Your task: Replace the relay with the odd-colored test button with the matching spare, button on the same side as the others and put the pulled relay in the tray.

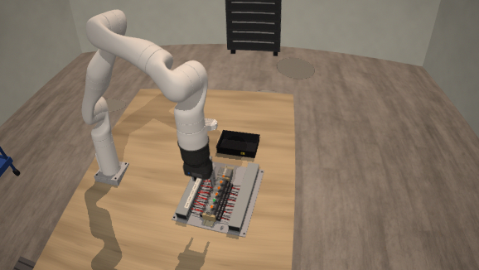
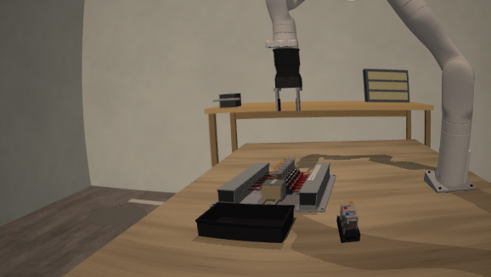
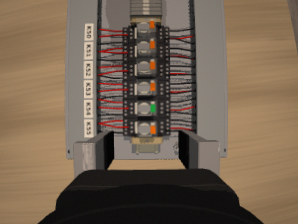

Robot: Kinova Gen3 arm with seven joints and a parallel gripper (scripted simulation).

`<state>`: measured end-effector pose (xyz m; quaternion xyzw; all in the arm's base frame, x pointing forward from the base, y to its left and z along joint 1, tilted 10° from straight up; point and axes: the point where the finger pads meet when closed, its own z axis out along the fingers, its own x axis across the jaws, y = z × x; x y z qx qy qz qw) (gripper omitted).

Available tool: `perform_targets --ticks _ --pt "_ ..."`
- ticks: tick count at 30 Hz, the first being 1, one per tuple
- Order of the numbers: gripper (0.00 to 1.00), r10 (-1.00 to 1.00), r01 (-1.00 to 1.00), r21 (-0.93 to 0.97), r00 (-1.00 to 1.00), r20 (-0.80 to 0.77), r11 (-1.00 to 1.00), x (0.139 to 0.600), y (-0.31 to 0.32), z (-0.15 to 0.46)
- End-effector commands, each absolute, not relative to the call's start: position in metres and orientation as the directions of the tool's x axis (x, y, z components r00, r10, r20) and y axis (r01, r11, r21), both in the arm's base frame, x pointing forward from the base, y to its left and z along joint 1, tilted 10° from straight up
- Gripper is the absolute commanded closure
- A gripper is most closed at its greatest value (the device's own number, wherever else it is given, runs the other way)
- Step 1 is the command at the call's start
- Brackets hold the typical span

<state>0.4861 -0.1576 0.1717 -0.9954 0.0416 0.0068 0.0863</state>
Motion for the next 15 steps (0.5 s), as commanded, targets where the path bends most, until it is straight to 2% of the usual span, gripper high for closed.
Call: perform_targets --ticks 1,15 --pt "0.0 -0.082 -0.084 -0.17 0.996 -0.018 -0.982 0.4869 -0.1584 0.1737" --pt "0.0 -0.082 -0.084 -0.17 0.996 -0.018 -0.982 0.4873 -0.1594 0.1781"
